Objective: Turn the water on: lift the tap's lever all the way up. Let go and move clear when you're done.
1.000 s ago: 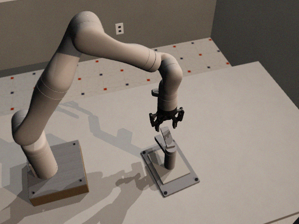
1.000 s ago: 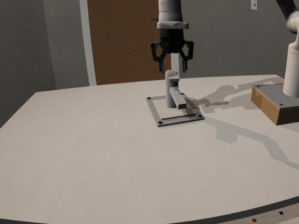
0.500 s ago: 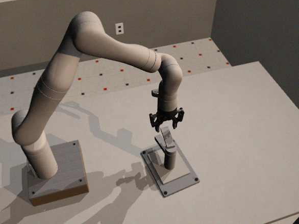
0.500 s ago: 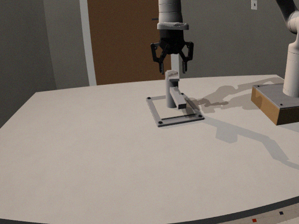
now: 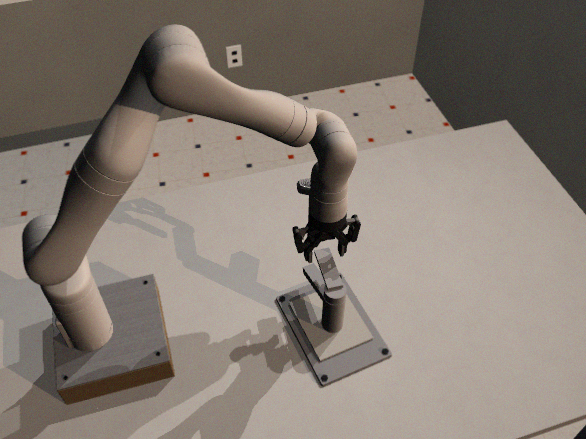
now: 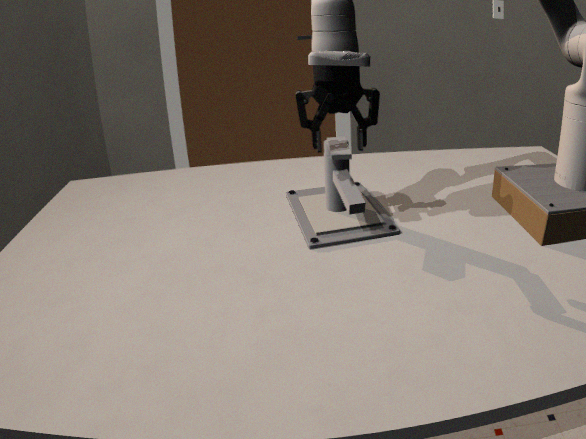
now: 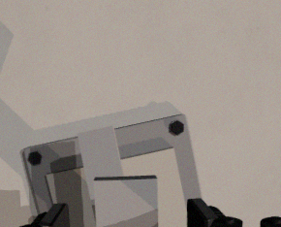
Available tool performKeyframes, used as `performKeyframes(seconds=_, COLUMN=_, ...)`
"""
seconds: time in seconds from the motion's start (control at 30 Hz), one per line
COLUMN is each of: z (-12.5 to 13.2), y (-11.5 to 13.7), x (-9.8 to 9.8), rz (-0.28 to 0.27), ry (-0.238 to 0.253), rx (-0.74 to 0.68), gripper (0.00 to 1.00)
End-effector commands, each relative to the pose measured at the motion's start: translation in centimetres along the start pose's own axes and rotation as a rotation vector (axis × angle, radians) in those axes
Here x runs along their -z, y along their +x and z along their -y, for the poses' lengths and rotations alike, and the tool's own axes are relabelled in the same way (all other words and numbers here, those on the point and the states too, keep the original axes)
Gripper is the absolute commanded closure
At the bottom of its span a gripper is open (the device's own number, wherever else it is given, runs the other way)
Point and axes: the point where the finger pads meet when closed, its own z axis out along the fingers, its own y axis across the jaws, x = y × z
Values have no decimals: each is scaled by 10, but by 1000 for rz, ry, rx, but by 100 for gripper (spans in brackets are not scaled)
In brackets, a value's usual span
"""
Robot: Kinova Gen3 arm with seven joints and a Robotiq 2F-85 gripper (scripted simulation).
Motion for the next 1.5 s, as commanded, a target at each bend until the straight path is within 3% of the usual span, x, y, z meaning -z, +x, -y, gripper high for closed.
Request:
performKeyframes(seconds=0.0, z=0, y=0, x=-3, rz=0, ry=1, rx=0, gripper=26)
performKeyframes(seconds=0.7, z=0, y=0, x=-21, rz=0, ry=1, rx=0, gripper=26)
performKeyframes(seconds=1.47, z=0, y=0, x=-23, rz=0, ry=1, rx=0, gripper=26)
